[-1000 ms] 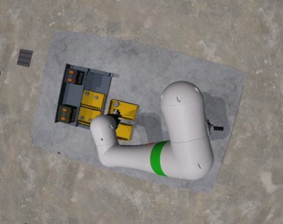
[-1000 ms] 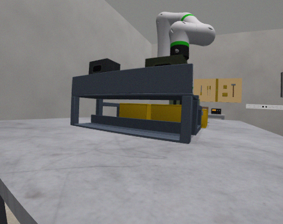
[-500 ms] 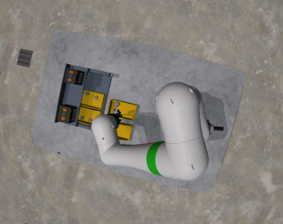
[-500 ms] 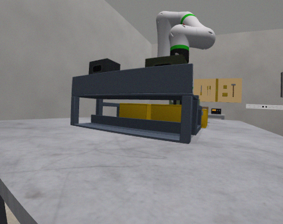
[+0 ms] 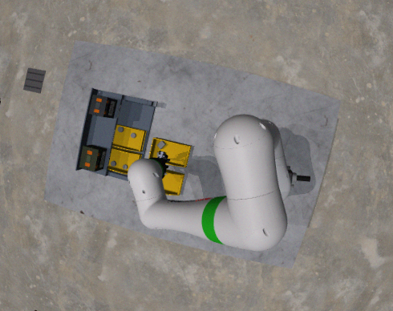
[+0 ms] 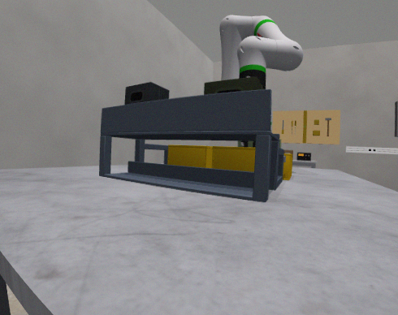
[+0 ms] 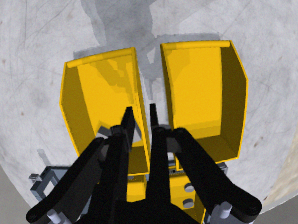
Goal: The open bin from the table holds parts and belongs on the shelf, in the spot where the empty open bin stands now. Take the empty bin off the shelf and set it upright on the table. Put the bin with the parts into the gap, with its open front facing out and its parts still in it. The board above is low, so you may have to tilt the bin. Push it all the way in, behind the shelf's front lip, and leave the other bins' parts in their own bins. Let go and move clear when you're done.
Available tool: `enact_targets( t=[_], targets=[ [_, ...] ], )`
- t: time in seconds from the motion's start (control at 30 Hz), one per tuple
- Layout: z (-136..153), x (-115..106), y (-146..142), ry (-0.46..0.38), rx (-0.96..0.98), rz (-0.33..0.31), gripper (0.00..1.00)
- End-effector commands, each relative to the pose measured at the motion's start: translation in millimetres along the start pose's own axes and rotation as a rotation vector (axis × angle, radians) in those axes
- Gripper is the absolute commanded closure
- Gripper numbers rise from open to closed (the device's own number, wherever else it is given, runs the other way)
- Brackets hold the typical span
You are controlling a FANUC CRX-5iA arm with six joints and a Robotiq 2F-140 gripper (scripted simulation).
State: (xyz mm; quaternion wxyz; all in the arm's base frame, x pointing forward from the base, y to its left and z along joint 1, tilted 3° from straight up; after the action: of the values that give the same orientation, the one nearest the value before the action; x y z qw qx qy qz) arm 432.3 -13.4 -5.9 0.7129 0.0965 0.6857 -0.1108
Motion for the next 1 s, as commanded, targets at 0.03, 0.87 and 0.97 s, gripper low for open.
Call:
enact_targets(
  t=[0.03,0.87,0.97],
  targets=[
    [0.6,-0.5,0.2,-0.001,0.0,0.0,0.76],
    [0.6,-0.5,0.2,-0.001,0.0,0.0,0.9],
    [0.6,-0.5,0.2,-0.001,0.0,0.0,0.9]
  ],
)
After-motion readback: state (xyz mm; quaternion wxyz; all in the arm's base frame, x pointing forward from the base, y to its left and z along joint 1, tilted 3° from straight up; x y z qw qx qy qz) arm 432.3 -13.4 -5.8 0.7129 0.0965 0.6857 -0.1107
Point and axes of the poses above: the point where the finger pads meet when closed, its own x axis out along the fingers, its own y axis across the jaws, z = x × y, the point moved 6 cm from there along -x, back along the fingers, and after that the axes turned 8 degrees about x, right-handed, at the moved point
